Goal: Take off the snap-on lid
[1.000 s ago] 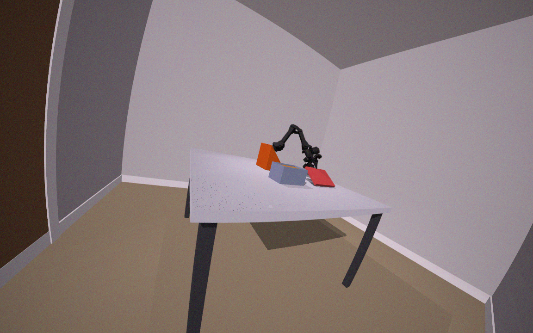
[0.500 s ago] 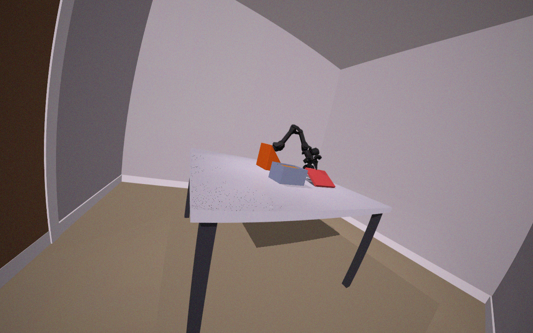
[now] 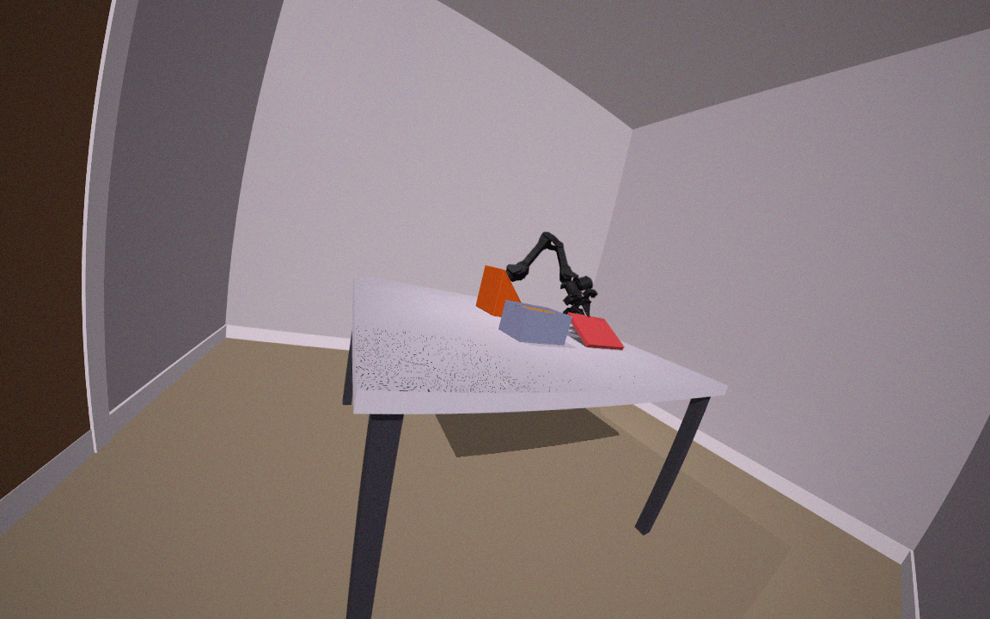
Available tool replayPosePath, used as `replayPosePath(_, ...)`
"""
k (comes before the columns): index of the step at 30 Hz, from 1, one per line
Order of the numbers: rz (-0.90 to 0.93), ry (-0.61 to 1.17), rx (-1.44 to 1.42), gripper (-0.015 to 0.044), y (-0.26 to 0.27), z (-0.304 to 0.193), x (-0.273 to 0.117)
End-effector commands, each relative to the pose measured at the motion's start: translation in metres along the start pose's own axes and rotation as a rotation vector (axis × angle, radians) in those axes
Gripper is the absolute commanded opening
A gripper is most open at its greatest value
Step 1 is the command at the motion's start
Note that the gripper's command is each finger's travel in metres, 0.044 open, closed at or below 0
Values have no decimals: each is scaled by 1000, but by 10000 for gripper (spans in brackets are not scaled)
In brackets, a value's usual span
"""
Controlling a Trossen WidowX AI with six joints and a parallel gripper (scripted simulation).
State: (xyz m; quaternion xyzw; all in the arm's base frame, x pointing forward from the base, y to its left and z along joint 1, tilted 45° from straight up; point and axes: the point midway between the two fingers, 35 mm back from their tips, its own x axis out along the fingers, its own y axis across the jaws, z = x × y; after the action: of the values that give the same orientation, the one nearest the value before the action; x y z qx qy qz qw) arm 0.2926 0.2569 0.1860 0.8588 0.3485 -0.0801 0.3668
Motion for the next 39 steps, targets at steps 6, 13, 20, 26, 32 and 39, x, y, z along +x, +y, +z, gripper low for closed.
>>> replayPosePath(6, -27, -3, -2, 0, -14, 2, 7)
replayPosePath(13, -27, -3, -1, 0, -18, 2, 10)
replayPosePath(20, -27, -3, -1, 0, -23, 3, 14)
replayPosePath(26, -27, -3, -1, 0, -26, 3, 17)
replayPosePath(32, -27, -3, -1, 0, -30, 3, 20)
replayPosePath(39, -27, -3, -1, 131, -22, -2, 17)
